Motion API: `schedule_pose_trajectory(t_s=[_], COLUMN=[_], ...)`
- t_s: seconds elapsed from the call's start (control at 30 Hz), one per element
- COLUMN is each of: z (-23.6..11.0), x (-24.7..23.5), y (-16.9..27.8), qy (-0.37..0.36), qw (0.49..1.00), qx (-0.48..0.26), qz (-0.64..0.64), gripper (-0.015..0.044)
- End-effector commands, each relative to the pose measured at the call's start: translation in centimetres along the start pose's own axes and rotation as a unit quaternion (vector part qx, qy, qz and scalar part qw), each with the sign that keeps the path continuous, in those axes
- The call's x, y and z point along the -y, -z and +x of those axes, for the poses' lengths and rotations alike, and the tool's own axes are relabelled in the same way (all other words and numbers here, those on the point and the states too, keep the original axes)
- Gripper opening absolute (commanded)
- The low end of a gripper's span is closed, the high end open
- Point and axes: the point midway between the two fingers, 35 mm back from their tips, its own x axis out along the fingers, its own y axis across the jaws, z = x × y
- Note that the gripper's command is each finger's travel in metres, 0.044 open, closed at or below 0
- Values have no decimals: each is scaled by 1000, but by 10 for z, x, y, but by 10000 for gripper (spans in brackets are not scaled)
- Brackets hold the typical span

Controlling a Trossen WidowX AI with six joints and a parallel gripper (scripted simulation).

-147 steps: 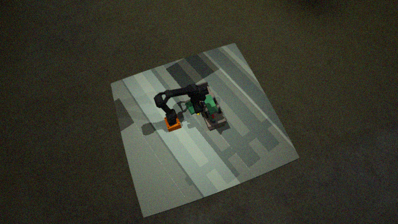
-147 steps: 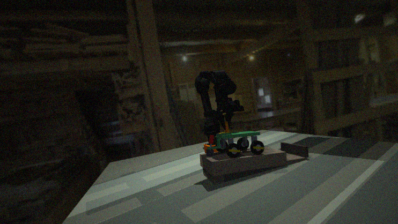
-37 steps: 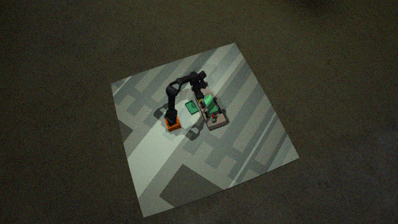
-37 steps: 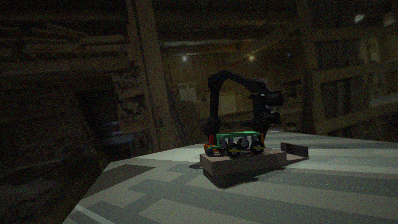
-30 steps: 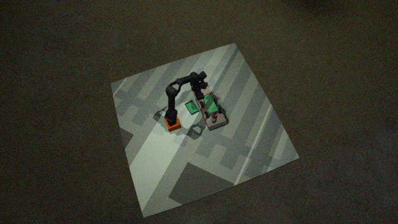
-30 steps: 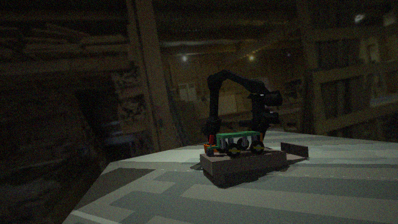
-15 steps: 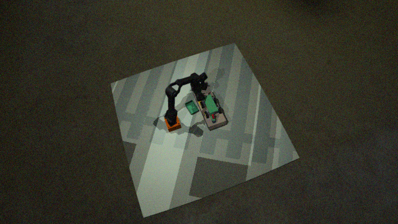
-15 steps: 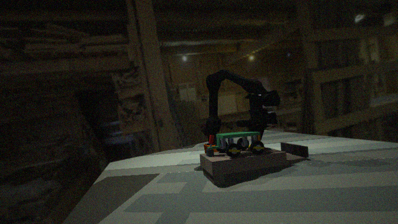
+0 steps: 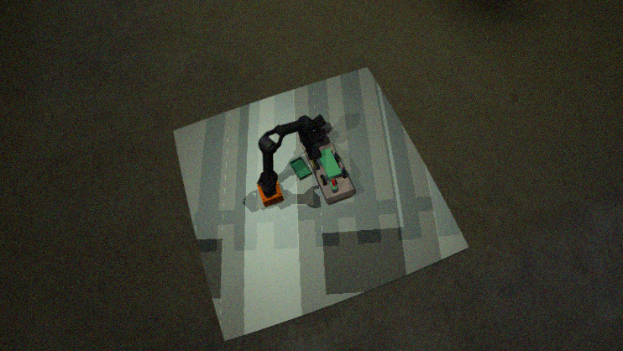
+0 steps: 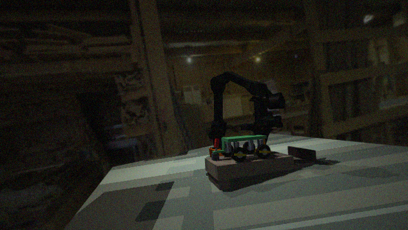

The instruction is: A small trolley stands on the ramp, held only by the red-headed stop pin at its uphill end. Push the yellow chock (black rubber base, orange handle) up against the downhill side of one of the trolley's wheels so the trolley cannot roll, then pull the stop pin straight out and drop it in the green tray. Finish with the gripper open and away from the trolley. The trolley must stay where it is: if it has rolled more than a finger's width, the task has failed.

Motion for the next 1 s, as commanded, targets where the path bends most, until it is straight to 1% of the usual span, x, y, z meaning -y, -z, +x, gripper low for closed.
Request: schedule_pose_trajectory(t_s=[0.0,0.13,0.37,0.5,0.67,0.97], z=[0,0,0,-1,-20,-43], x=[0,0,0,0,0,0], y=[0,0,0,0,1,2], qy=[0,0,0,0,2,2], qw=[1000,1000,1000,1000,1000,1000], qx=[0,0,0,0,1,1], qz=[0,0,0,0,0,0], gripper=[0,0,184,190,190,190])
